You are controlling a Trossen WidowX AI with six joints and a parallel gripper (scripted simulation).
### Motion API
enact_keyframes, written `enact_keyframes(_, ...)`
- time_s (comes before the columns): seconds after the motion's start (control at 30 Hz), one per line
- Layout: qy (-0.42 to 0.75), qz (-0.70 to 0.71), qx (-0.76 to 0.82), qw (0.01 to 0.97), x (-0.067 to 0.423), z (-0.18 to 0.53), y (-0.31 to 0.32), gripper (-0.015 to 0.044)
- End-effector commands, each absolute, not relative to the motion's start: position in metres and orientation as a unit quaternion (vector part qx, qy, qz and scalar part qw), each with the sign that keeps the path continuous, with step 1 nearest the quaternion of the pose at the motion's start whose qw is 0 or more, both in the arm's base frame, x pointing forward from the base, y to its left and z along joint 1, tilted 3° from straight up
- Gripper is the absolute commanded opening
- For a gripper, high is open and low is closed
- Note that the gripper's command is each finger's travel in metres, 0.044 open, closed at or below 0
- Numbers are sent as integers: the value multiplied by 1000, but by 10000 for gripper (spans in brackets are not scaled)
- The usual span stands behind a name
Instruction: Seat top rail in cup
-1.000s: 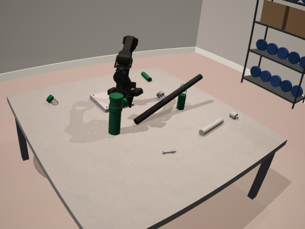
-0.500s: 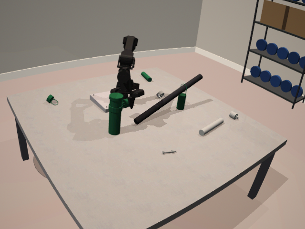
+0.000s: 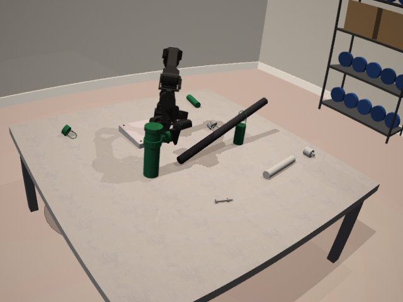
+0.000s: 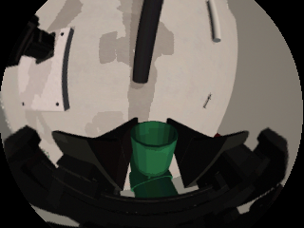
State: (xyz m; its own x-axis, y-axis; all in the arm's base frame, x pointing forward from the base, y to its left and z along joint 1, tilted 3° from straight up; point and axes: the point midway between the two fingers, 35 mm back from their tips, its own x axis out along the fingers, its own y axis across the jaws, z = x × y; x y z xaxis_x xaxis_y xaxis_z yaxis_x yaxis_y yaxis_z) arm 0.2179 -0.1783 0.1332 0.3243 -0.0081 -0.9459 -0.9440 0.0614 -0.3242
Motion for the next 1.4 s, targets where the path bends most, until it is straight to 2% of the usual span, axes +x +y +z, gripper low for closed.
enact_keyframes(0.0, 439, 382, -547, 602, 222, 133, -179, 0)
enact_keyframes(1.07, 436, 384, -550, 600, 222, 134, -179, 0)
enact_keyframes(1.37, 436, 384, -550, 600, 222, 134, -179, 236)
